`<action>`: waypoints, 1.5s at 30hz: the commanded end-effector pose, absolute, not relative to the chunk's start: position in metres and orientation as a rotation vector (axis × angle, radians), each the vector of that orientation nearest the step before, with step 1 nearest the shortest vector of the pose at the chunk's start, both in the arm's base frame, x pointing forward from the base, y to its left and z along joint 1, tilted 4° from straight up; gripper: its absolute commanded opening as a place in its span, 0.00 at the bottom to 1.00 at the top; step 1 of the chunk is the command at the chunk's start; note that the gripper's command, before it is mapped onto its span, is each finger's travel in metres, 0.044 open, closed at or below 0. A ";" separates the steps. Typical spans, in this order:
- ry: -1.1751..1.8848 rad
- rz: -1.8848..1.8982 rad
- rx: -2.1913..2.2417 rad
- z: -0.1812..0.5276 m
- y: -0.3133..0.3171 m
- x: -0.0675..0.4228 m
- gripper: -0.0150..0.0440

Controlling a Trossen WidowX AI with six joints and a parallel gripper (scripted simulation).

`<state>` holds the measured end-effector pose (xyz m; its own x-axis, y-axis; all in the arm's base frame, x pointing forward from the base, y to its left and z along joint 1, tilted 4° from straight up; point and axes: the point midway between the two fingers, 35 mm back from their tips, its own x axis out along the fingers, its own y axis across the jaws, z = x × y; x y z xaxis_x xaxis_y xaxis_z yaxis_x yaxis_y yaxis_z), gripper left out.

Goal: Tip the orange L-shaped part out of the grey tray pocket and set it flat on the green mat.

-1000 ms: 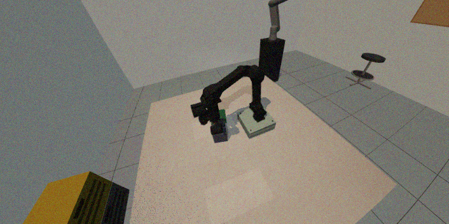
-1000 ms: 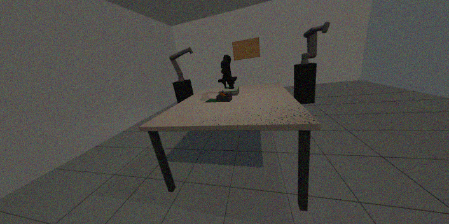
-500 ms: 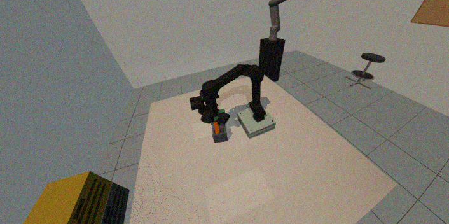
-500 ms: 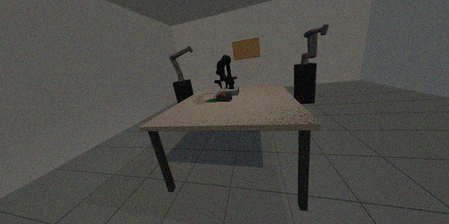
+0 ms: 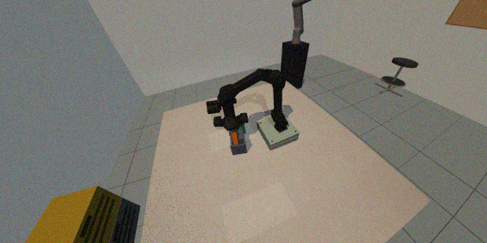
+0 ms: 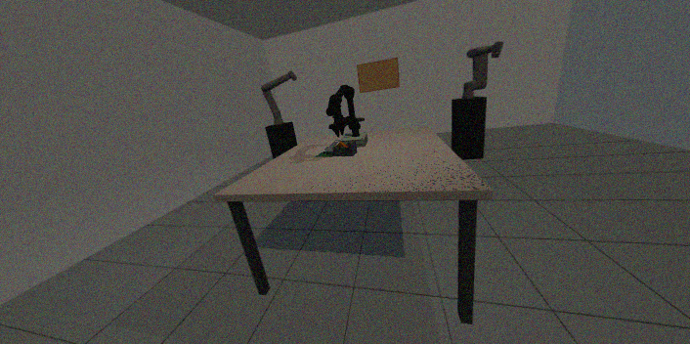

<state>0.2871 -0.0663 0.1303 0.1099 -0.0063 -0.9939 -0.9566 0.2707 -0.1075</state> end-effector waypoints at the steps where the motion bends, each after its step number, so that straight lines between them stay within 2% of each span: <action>1: 1.233 0.954 -1.058 0.117 -0.066 0.288 0.73; 39: 1.233 0.954 -1.058 0.057 -0.066 0.293 0.73; 44: 1.235 0.947 -1.061 0.061 -0.067 0.293 0.51; 45: 1.235 0.947 -1.061 0.061 -0.067 0.293 0.50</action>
<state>0.2931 -0.0666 0.0607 0.1069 -0.0046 -0.9943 -0.9615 0.2541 -0.1046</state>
